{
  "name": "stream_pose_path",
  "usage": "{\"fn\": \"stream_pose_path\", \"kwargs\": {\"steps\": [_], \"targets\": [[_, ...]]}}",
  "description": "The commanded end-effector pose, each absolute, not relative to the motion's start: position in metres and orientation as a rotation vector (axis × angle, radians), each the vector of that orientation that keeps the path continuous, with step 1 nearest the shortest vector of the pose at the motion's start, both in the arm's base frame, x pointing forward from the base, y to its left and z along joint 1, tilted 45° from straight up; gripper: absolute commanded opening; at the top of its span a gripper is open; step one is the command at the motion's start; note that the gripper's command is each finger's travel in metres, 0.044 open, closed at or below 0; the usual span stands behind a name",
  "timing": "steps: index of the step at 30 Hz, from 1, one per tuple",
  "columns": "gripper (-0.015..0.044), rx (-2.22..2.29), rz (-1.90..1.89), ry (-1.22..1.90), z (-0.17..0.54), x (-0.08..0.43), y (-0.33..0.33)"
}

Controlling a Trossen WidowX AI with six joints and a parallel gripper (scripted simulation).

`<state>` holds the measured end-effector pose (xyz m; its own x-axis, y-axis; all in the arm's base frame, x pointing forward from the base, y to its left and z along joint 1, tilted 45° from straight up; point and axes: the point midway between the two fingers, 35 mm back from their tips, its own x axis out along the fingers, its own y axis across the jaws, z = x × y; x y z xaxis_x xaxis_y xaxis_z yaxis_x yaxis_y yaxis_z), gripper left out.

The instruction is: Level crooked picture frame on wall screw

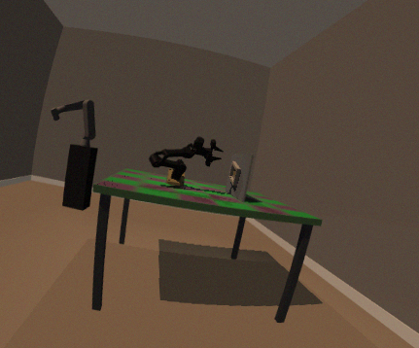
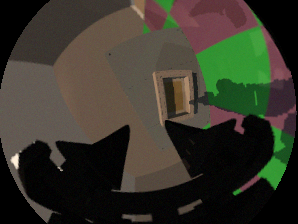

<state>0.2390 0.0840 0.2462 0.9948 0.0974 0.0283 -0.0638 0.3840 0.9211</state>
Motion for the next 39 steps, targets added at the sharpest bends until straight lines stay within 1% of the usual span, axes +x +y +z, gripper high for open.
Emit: {"fn": "stream_pose_path", "kwargs": {"steps": [1,11,19,39], "targets": [[0.026,1.173,0.1,0.031,0.246,0.239,0.084],[0.026,1.171,0.103,0.032,0.245,0.239,0.083],[0.026,1.075,0.102,0.023,0.204,0.239,0.047],[0.026,1.073,0.102,0.023,0.203,0.238,0.046]]}}
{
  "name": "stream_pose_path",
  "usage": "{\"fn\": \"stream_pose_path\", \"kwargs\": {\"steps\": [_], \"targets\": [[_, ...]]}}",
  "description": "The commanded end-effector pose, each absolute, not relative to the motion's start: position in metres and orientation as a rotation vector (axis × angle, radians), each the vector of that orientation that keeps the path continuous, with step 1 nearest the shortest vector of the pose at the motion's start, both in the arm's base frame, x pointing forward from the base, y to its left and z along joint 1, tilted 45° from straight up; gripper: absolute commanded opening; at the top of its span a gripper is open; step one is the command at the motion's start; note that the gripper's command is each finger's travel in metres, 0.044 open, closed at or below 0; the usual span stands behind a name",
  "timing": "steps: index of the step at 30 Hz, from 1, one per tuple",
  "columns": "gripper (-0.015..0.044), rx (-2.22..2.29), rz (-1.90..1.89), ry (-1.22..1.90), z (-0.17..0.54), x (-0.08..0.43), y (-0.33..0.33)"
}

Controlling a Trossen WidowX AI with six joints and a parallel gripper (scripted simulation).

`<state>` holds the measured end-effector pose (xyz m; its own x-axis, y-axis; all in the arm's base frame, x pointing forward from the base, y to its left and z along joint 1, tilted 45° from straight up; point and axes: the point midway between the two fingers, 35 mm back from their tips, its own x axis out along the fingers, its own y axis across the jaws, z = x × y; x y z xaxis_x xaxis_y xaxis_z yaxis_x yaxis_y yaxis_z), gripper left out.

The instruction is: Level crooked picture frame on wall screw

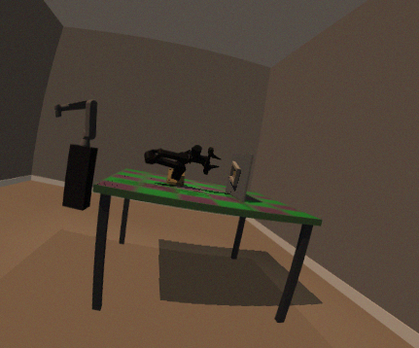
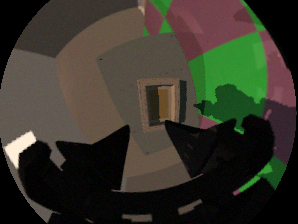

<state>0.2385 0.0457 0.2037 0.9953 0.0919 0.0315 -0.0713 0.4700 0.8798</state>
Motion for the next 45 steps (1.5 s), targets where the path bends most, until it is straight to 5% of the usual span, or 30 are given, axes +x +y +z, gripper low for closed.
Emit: {"fn": "stream_pose_path", "kwargs": {"steps": [1,19,45], "targets": [[0.026,1.073,0.102,0.023,0.203,0.238,0.046],[0.026,1.073,0.105,0.017,0.207,0.318,0.054],[0.026,1.073,0.106,0.016,0.208,0.338,0.056]]}}
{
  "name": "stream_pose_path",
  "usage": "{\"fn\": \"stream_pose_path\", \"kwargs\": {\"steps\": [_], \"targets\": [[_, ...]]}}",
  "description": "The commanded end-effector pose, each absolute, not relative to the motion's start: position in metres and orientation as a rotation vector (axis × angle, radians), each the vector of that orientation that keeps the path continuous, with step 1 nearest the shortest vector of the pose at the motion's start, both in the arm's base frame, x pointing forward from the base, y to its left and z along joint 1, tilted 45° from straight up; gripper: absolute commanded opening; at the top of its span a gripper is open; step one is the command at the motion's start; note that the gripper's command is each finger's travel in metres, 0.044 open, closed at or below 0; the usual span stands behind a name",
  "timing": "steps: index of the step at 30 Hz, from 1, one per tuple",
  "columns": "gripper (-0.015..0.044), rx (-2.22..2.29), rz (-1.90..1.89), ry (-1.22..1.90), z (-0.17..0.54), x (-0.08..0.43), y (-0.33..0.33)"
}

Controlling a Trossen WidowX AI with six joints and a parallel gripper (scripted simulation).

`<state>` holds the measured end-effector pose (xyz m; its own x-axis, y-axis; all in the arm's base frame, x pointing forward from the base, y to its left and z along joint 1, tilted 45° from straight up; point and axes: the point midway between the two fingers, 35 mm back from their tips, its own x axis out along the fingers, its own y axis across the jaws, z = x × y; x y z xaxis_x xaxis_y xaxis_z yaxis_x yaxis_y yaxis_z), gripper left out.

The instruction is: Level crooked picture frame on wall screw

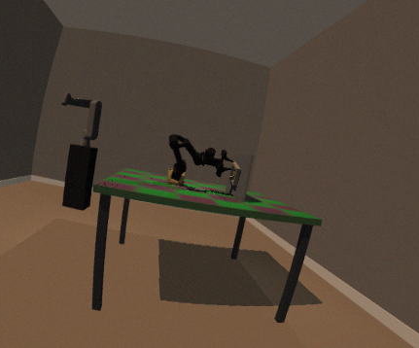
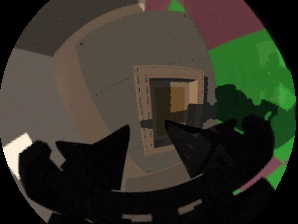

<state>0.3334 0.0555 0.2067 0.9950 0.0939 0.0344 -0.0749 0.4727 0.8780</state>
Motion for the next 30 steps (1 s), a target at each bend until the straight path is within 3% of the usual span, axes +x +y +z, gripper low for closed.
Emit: {"fn": "stream_pose_path", "kwargs": {"steps": [1,24,30], "targets": [[0.026,1.073,0.106,0.016,0.209,0.339,0.056],[0.026,1.073,0.107,0.015,0.208,0.358,0.057],[0.0103,1.073,0.107,0.015,0.208,0.358,0.057]]}}
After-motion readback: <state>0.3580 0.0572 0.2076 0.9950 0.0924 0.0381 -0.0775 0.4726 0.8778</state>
